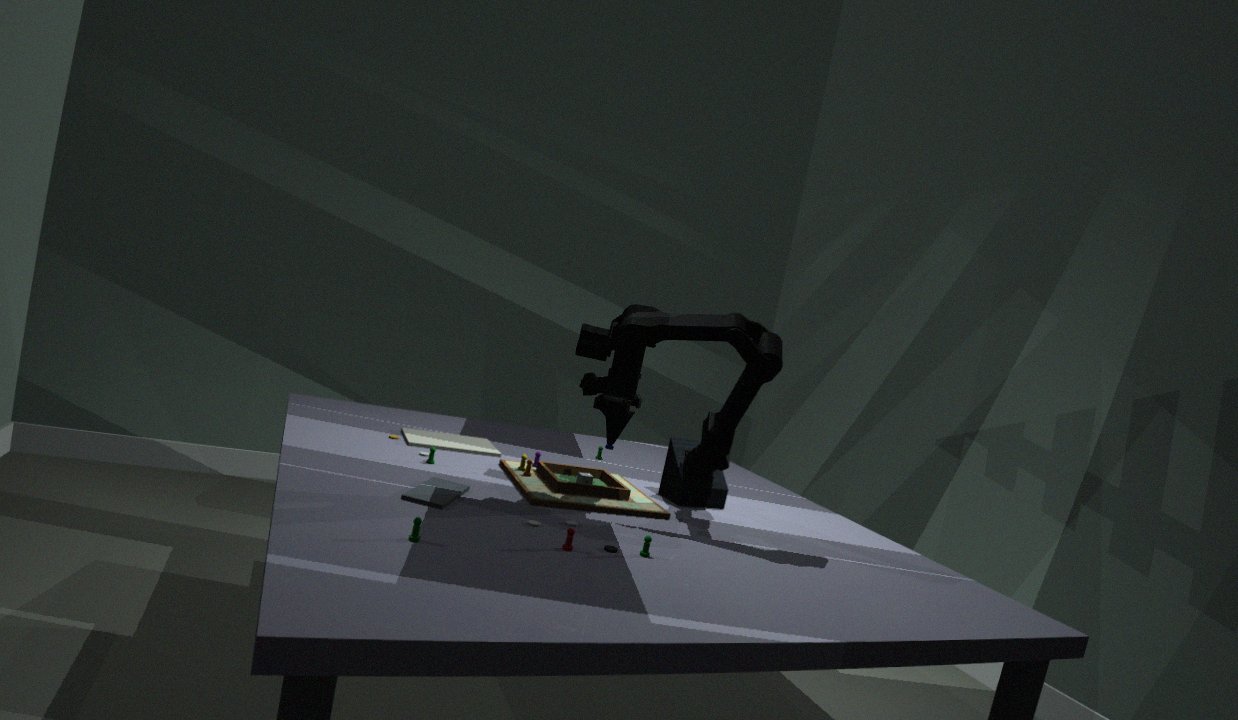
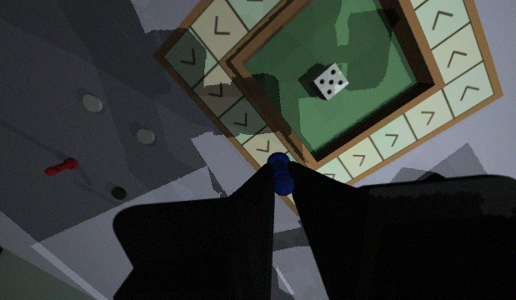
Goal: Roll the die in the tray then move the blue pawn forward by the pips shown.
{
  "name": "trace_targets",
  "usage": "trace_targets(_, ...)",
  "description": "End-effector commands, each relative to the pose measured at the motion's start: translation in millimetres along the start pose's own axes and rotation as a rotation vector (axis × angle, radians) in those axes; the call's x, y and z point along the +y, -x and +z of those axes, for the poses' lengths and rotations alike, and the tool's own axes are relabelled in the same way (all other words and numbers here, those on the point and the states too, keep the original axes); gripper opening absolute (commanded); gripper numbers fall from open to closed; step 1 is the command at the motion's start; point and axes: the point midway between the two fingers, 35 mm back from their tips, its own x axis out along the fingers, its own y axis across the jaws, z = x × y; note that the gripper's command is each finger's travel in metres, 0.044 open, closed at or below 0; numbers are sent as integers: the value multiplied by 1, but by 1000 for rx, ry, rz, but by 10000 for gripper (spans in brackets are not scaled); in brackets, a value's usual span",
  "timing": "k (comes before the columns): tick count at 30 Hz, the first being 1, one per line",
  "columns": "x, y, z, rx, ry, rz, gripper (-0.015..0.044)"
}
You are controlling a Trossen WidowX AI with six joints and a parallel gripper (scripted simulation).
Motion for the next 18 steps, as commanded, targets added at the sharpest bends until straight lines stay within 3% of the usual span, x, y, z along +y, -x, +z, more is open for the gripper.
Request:
trace_targets(1, -11, -6, -11, -4, 6, -3, 0)
trace_targets(18, -52, -34, -53, -2, 4, -4, 0)
